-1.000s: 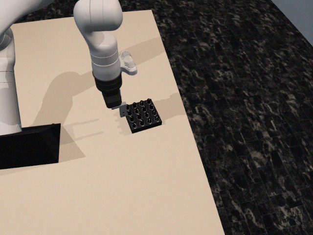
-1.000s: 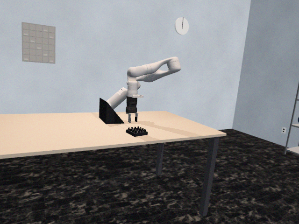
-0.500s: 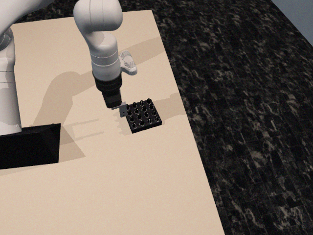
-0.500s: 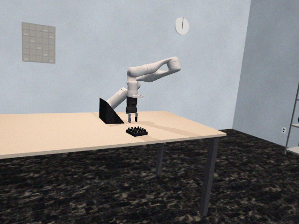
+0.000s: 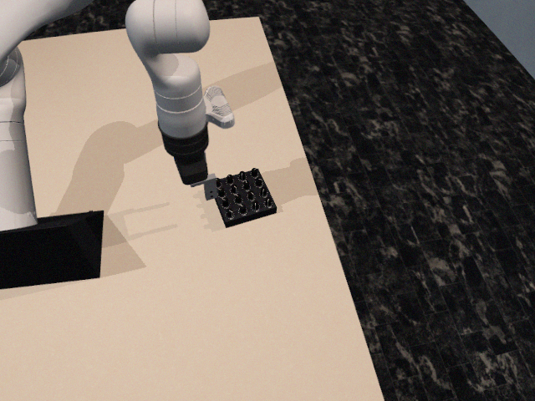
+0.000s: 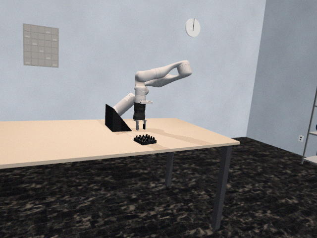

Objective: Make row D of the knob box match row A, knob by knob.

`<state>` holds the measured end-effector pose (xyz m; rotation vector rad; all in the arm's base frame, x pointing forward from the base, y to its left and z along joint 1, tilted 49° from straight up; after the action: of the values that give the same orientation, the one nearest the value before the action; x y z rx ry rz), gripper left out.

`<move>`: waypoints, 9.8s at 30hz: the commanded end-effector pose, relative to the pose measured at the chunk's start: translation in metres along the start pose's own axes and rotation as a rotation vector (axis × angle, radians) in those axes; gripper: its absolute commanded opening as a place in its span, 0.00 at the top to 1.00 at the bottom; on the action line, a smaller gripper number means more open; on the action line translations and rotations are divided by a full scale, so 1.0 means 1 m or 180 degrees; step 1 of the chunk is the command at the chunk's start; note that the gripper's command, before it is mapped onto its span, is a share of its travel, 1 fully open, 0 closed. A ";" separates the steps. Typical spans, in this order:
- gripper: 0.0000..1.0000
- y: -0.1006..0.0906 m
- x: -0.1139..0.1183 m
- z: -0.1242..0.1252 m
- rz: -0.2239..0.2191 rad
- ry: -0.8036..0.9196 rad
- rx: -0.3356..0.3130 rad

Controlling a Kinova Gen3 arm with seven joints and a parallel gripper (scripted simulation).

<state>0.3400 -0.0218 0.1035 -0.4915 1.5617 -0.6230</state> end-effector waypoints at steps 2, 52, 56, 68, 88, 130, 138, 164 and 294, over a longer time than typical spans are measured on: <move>0.00 -0.001 0.003 0.000 -0.0028 -0.0029 0.0018; 0.00 -0.004 -0.002 0.004 0.0069 -0.3256 -0.0111; 0.00 -0.004 -0.001 0.005 0.0082 -0.3644 -0.0113; 0.00 -0.008 0.004 0.007 0.0118 -0.5266 -0.0101; 0.00 -0.014 0.018 0.017 0.0106 -0.7324 -0.0071; 0.00 -0.024 0.039 0.043 -0.0026 -0.9672 -0.0099; 0.00 -0.025 0.039 0.044 -0.0029 -0.9705 -0.0101; 0.54 -0.025 0.039 0.044 -0.0029 -0.9707 -0.0101; 0.54 0.027 0.040 0.040 -0.0015 -0.9786 -0.0090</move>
<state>0.3770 -0.0333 0.0571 -0.6341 -1.3629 0.4702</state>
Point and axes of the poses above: the point where the finger pads meet when closed, its own y axis out along the fingers, its own x axis across the jaws, z = x × y, the point moved 10 cm from there along -y, back along the fingers, and after that the axes turned 15 degrees about y, right-handed, at the moved point
